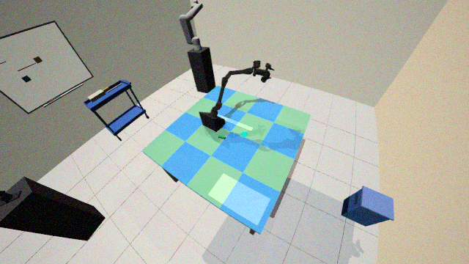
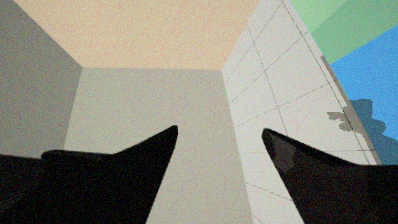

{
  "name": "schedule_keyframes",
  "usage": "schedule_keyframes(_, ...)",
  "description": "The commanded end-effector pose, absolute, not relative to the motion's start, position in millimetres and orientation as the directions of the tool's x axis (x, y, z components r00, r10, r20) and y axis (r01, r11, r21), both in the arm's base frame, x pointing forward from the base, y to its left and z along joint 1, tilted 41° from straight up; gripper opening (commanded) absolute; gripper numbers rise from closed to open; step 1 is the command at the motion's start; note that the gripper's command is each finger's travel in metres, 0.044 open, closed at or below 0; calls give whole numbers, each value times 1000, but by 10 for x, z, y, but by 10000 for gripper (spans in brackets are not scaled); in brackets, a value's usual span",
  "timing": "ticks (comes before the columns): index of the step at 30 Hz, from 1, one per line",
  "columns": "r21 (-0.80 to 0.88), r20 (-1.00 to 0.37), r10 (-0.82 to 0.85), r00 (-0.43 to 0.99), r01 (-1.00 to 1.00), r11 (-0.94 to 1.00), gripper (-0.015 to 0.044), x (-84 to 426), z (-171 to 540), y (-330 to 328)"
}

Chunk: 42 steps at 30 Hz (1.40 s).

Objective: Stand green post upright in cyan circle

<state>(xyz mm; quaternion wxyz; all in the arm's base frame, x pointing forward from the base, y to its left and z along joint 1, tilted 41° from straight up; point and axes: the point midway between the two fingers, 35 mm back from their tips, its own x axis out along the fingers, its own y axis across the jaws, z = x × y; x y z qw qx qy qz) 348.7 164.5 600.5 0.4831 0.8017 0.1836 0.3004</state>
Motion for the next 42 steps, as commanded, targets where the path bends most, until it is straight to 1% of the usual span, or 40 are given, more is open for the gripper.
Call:
schedule_keyframes(1, 887, 301, 584, 754, 3, -462, 374, 3497, 5994, 1642)
schedule_keyframes(3, 903, 277, 576, 769, -3, -430, 321, 3574, 5909, 1612)
schedule_keyframes(6, 947, 197, 546, 814, -14, -321, 242, 3813, 5625, 1498)
schedule_keyframes(7, 961, 164, 533, 830, -13, -276, 233, 3900, 5511, 1447)
schedule_keyframes(11, 996, 34, 477, 878, 11, -92, 233, 4208, 5043, 1212)
schedule_keyframes(16, 989, -123, 401, 908, 79, 124, 233, 4487, 4463, 874)
schedule_keyframes(20, 946, -248, 339, 907, 152, 285, 233, 4658, 3973, 538)
schedule_keyframes(25, 854, -398, 267, 878, 248, 458, 233, 4756, 3360, 93)
schedule_keyframes(33, 657, -608, 182, 773, 361, 661, 233, 4650, 2418, -603)
schedule_keyframes(42, 453, -785, 155, 600, 386, 804, 233, 4199, 1469, -1248)
